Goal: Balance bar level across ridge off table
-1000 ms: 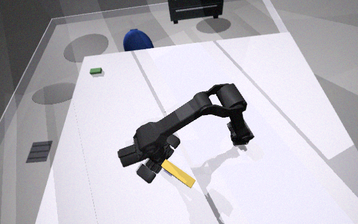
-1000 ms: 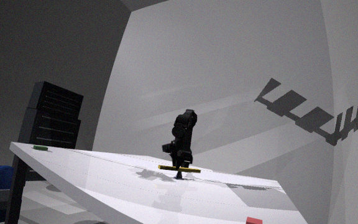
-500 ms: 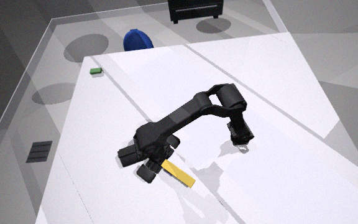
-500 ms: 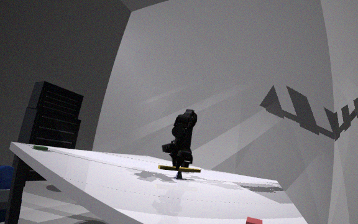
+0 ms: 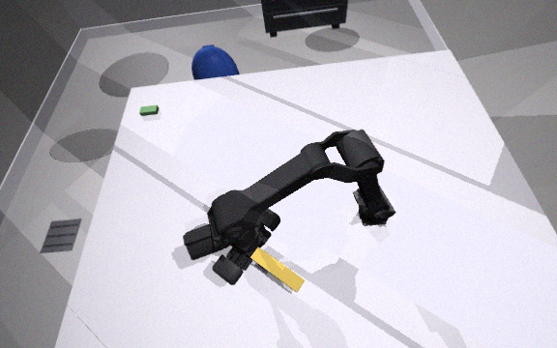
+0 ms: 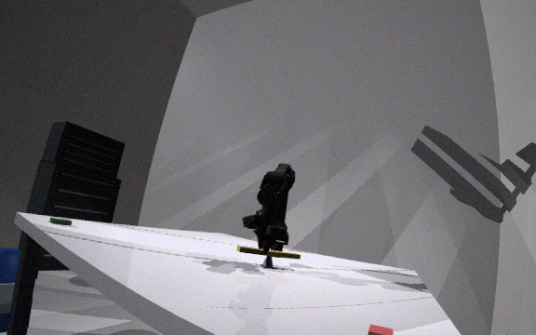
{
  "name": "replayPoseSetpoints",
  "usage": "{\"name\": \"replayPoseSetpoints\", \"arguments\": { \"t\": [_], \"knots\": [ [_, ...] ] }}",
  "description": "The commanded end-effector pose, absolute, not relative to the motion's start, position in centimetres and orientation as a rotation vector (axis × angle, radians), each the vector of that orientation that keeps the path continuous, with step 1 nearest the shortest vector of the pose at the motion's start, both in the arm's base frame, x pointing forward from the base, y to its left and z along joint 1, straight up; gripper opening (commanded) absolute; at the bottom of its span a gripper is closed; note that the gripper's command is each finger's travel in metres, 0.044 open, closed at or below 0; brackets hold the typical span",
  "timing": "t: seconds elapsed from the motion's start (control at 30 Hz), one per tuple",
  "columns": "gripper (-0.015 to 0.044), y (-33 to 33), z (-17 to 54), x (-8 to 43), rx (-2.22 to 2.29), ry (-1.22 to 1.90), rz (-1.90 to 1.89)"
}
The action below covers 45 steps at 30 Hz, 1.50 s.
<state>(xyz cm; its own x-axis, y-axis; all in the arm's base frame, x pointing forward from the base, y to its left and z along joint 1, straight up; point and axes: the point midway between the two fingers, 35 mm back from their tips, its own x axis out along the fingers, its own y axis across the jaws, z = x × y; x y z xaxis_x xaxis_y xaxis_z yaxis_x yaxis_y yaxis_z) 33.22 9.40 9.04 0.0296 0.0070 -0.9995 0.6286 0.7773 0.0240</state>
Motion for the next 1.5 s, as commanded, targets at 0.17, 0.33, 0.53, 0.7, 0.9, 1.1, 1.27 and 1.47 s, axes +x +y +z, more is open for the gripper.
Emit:
{"name": "replayPoseSetpoints", "arguments": {
  "t": [0.17, 0.33, 0.53, 0.7, 0.9, 1.1, 1.27, 1.47],
  "knots": [
    [0.017, 9.4, 9.04, 33.21, 0.543, 1.479, -0.518],
    [0.0171, 9.4, 9.04, 33.21, 0.543, 1.479, -0.518],
    [0.0172, 9.4, 9.04, 33.21, 0.543, 1.479, -0.518],
    [0.0173, 9.4, 9.04, 33.21, 0.543, 1.479, -0.518],
    [0.0185, 9.4, 9.04, 33.21, 0.543, 1.479, -0.518],
    [0.0185, 9.4, 9.04, 33.21, 0.543, 1.479, -0.518],
    [0.0238, 9.4, 9.04, 33.21, 0.543, 1.479, -0.518],
    [0.0395, 9.4, 9.04, 33.21, 0.543, 1.479, -0.518]
  ]
}}
